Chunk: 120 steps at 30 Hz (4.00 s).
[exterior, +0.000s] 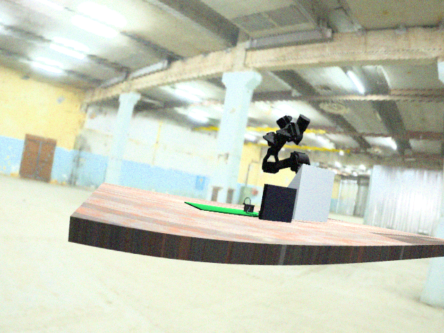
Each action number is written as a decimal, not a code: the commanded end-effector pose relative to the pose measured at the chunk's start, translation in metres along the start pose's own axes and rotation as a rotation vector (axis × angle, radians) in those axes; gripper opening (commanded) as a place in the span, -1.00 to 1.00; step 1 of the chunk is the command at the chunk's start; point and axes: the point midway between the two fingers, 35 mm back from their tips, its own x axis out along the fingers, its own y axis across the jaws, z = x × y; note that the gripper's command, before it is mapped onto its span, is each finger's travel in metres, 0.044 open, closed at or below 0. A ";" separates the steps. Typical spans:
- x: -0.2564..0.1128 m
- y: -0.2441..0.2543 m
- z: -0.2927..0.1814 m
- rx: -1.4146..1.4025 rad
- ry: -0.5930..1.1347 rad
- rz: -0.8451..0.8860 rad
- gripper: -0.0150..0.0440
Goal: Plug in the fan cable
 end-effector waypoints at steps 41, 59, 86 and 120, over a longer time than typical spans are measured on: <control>0.152 -0.041 -0.158 0.333 1.467 -0.504 1.00; 0.168 -0.059 -0.223 0.331 1.467 -0.507 1.00; 0.175 -0.067 -0.249 0.342 1.462 -0.511 0.56; 0.172 -0.059 -0.224 0.343 1.461 -0.503 -0.49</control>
